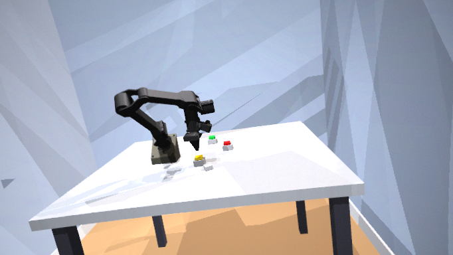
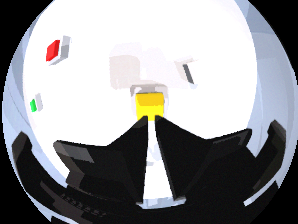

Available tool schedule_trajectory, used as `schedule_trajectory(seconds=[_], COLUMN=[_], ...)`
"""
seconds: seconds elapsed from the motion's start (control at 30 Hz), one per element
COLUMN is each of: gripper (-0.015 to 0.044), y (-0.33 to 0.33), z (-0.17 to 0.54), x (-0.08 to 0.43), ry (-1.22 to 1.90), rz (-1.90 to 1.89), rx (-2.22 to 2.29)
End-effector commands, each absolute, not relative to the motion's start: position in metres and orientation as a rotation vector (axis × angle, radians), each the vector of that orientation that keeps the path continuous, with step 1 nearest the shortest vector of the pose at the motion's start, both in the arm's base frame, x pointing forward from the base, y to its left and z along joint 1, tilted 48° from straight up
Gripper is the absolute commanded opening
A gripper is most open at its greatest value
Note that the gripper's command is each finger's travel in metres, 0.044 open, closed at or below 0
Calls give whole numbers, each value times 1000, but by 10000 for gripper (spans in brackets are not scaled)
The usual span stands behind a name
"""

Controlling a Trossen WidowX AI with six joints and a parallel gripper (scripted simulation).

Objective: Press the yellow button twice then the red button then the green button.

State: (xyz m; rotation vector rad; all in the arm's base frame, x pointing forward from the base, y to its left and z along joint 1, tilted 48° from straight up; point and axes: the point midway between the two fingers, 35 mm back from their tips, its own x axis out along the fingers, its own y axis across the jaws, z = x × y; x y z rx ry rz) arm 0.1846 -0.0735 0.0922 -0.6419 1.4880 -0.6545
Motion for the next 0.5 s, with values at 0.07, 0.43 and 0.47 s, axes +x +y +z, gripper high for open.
schedule_trajectory(seconds=[0.07, 0.43, 0.47], gripper=[20, 20, 20], y=[-74, -86, -87], z=[92, 81, 80], x=[184, 185, 185], ry=[1487, 1487, 1487], rz=[-655, -653, -653], rx=[-649, -647, -647])
